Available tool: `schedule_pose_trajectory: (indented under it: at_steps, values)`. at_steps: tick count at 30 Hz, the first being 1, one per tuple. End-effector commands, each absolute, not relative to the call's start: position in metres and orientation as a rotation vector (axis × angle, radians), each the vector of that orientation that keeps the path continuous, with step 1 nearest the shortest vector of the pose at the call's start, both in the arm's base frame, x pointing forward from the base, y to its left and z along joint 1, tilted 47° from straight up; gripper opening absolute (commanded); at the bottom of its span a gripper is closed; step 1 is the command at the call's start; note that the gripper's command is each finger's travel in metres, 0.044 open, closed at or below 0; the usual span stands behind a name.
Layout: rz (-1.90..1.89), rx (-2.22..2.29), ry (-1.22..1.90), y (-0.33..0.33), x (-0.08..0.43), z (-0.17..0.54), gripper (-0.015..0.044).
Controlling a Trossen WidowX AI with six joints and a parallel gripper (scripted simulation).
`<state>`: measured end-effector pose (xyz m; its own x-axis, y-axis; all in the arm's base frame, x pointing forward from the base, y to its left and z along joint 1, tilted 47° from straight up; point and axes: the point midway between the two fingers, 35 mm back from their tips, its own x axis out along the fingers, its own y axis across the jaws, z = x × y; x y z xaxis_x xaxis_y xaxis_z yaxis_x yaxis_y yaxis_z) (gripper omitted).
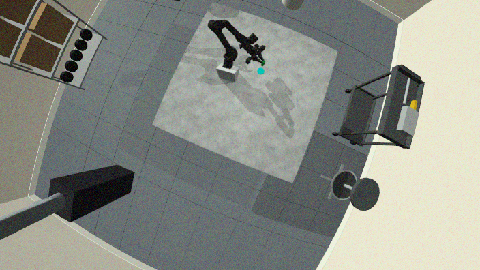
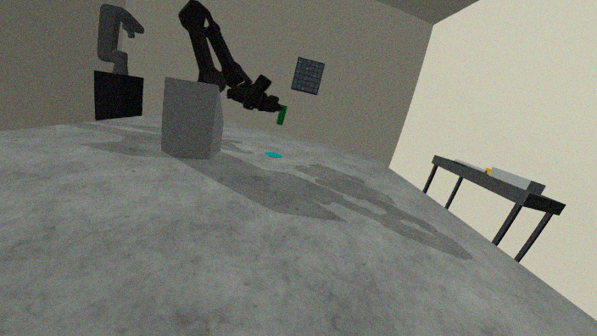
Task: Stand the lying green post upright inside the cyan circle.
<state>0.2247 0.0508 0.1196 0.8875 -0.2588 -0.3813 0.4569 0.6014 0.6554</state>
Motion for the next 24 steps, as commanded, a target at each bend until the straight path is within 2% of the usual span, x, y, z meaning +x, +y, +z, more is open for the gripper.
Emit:
schedule_pose_trajectory:
  at_steps: [1,24]
  values:
    - [-0.424,0.832,0.252,0.050,0.225,0.120,0.0022]
    - [-0.434,0.837,0.265,0.081,0.230,0.095,0.0022]
